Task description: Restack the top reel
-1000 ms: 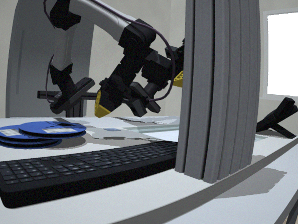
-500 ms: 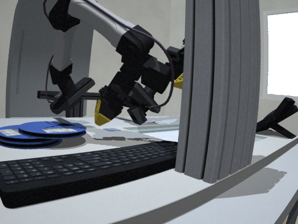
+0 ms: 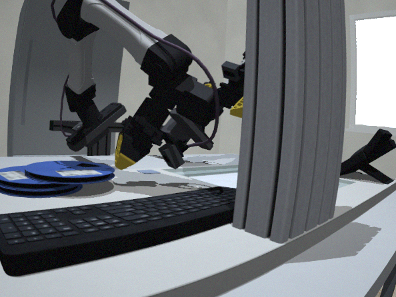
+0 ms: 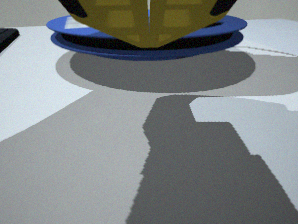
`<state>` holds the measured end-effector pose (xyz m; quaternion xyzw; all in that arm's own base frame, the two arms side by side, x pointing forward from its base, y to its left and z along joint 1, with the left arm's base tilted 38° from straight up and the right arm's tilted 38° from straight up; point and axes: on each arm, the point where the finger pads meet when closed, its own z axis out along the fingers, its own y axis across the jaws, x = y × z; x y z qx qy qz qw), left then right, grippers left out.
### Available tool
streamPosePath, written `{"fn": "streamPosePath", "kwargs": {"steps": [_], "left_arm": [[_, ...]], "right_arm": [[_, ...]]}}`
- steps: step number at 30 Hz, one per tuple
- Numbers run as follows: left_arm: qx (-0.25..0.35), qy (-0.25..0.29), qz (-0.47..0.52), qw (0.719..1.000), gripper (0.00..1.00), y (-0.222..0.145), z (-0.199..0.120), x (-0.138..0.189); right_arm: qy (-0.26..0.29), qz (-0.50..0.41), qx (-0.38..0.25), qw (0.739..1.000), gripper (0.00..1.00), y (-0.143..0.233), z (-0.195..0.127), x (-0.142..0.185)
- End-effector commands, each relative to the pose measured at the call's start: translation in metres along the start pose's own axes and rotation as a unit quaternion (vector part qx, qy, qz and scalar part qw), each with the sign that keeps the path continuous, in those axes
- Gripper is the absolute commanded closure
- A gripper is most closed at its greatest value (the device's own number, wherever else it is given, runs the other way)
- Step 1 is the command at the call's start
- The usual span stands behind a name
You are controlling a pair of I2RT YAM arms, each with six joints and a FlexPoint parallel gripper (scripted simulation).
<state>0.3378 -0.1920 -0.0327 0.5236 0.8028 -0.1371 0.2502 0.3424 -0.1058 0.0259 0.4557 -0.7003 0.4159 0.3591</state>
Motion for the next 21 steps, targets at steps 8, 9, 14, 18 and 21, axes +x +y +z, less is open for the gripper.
{"fn": "streamPosePath", "kwargs": {"steps": [8,9,14,18,21], "left_arm": [[-0.007,-0.020,0.004,1.000,0.00,0.005,-0.004,-0.013],[-0.007,-0.020,0.004,1.000,0.00,0.005,-0.004,-0.013],[-0.007,-0.020,0.004,1.000,0.00,0.005,-0.004,-0.013],[-0.007,-0.020,0.004,1.000,0.00,0.005,-0.004,-0.013],[-0.007,-0.020,0.004,1.000,0.00,0.005,-0.004,-0.013]], "right_arm": [[-0.005,0.014,0.009,1.000,1.00,-0.007,0.009,0.022],[-0.005,0.014,0.009,1.000,1.00,-0.007,0.010,0.024],[-0.004,0.014,0.008,1.000,1.00,-0.007,0.016,0.034],[-0.004,0.014,0.008,1.000,1.00,-0.007,0.018,0.037],[-0.004,0.014,0.008,1.000,1.00,-0.007,0.022,0.043]]}}
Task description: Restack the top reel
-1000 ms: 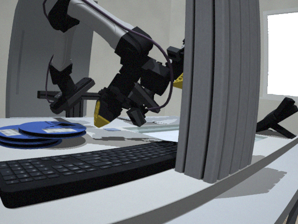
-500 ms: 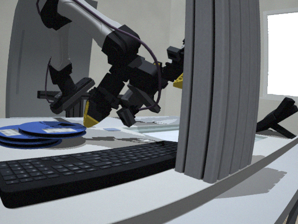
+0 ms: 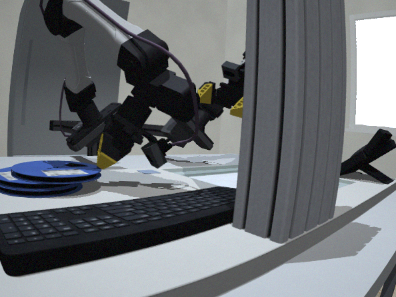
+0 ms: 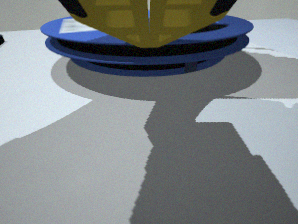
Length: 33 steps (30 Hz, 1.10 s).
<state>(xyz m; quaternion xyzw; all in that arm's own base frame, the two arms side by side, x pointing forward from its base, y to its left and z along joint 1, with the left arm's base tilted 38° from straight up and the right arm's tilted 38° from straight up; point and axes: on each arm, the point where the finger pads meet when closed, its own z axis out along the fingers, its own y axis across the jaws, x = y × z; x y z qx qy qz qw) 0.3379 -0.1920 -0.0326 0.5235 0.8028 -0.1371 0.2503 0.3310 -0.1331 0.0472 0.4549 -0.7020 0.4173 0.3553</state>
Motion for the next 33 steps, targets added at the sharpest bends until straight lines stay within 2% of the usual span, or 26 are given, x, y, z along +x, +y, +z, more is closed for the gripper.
{"fn": "streamPosePath", "kwargs": {"steps": [1,12,33], "left_arm": [[-0.007,-0.020,0.004,1.000,0.00,0.005,-0.004,-0.013],[-0.007,-0.020,0.004,1.000,0.00,0.005,-0.004,-0.013],[-0.005,-0.013,0.007,1.000,0.00,0.003,-0.003,-0.010]], "right_arm": [[-0.001,0.011,0.007,1.000,1.00,-0.006,0.005,0.014],[0.000,0.011,0.006,1.000,1.00,-0.005,0.018,0.037],[-0.003,0.008,0.004,1.000,1.00,-0.004,0.020,0.036]]}}
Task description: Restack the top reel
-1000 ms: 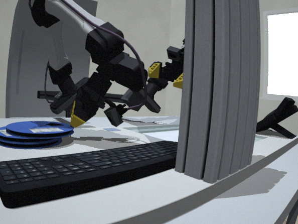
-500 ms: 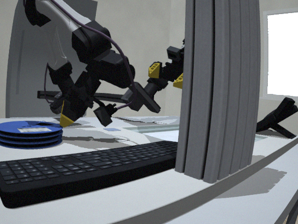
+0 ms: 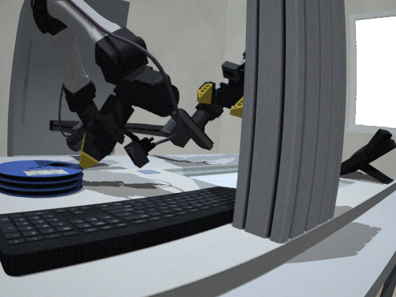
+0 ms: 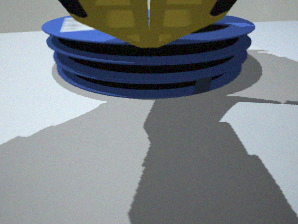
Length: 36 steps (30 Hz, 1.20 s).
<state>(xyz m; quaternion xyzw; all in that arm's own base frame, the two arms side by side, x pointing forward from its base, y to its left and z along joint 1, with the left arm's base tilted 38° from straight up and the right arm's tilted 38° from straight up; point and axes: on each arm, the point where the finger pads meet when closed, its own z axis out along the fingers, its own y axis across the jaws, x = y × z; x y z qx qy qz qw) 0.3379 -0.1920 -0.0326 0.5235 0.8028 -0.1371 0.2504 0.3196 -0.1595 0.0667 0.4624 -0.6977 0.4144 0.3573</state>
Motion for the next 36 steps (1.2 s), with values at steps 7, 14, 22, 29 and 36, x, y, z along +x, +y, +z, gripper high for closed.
{"fn": "streamPosePath", "kwargs": {"steps": [7,14,22,29,36], "left_arm": [[0.006,-0.055,0.022,0.998,0.00,-0.001,-0.003,-0.040],[0.026,-0.086,0.038,0.995,0.00,-0.008,-0.004,-0.063],[0.054,-0.086,0.055,0.993,0.00,-0.020,0.002,-0.070],[0.076,-0.088,0.070,0.991,0.00,-0.030,0.007,-0.077],[0.092,-0.089,0.079,0.989,0.00,-0.036,0.011,-0.081]], "right_arm": [[-0.006,-0.006,0.002,1.000,1.00,-0.004,-0.031,-0.012],[-0.004,-0.012,0.002,1.000,1.00,-0.002,-0.090,-0.012],[-0.068,0.045,0.026,0.996,0.39,-0.006,-0.117,-0.006],[-0.147,0.149,0.020,0.978,0.39,-0.008,-0.100,0.008],[-0.227,0.247,0.016,0.942,0.39,-0.007,-0.086,0.030]]}}
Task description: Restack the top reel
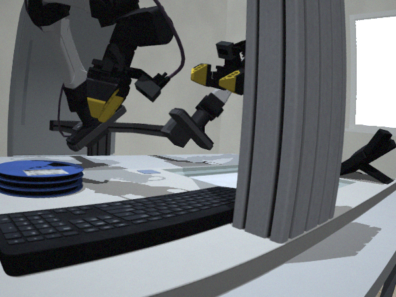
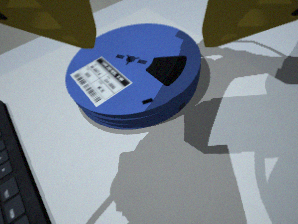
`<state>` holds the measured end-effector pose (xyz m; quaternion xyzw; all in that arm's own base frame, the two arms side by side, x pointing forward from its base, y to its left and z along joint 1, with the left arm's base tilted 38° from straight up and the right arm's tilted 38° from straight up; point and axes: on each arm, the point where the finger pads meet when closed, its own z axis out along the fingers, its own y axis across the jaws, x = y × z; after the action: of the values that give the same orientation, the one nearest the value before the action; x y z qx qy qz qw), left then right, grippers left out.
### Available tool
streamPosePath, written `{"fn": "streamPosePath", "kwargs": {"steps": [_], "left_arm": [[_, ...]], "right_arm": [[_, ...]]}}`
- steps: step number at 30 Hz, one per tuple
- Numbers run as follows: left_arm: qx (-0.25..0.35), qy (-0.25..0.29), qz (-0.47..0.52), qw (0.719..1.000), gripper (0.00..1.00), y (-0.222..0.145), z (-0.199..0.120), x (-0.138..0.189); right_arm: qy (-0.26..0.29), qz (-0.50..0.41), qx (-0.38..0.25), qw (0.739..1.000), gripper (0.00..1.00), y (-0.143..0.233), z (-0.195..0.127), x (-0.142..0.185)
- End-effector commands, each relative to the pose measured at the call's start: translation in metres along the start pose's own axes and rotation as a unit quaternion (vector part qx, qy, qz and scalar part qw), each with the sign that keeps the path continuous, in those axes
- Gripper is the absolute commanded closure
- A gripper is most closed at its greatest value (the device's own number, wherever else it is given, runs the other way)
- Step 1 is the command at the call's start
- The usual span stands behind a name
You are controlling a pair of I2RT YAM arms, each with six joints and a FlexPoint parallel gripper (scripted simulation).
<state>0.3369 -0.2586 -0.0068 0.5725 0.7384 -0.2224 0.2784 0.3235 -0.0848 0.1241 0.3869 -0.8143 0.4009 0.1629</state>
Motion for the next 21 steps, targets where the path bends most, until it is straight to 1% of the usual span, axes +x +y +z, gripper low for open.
{"fn": "streamPosePath", "kwargs": {"steps": [1,4,7,11,13,17,21], "left_arm": [[0.022,-0.013,0.025,0.999,0.00,-0.008,0.006,-0.017],[0.032,-0.014,0.030,0.999,0.00,-0.011,0.009,-0.020],[0.040,-0.014,0.035,0.998,0.00,-0.013,0.012,-0.022],[0.049,-0.014,0.041,0.998,0.00,-0.016,0.016,-0.025],[0.049,-0.014,0.041,0.998,0.00,-0.016,0.016,-0.025],[0.059,-0.013,0.047,0.997,0.00,-0.020,0.022,-0.027],[0.063,-0.013,0.052,0.997,0.00,-0.021,0.025,-0.030]], "right_arm": [[-0.098,0.093,0.006,0.991,0.39,-0.010,0.005,0.013],[-0.138,0.156,0.003,0.978,0.39,-0.012,0.010,0.036],[-0.185,0.219,0.001,0.958,0.39,-0.014,0.014,0.056],[-0.229,0.288,0.000,0.930,0.39,-0.015,0.020,0.081],[-0.229,0.288,0.000,0.930,0.39,-0.015,0.020,0.081],[-0.261,0.353,-0.001,0.898,0.39,-0.015,0.026,0.106],[-0.271,0.389,-0.001,0.881,0.39,-0.014,0.031,0.120]]}}
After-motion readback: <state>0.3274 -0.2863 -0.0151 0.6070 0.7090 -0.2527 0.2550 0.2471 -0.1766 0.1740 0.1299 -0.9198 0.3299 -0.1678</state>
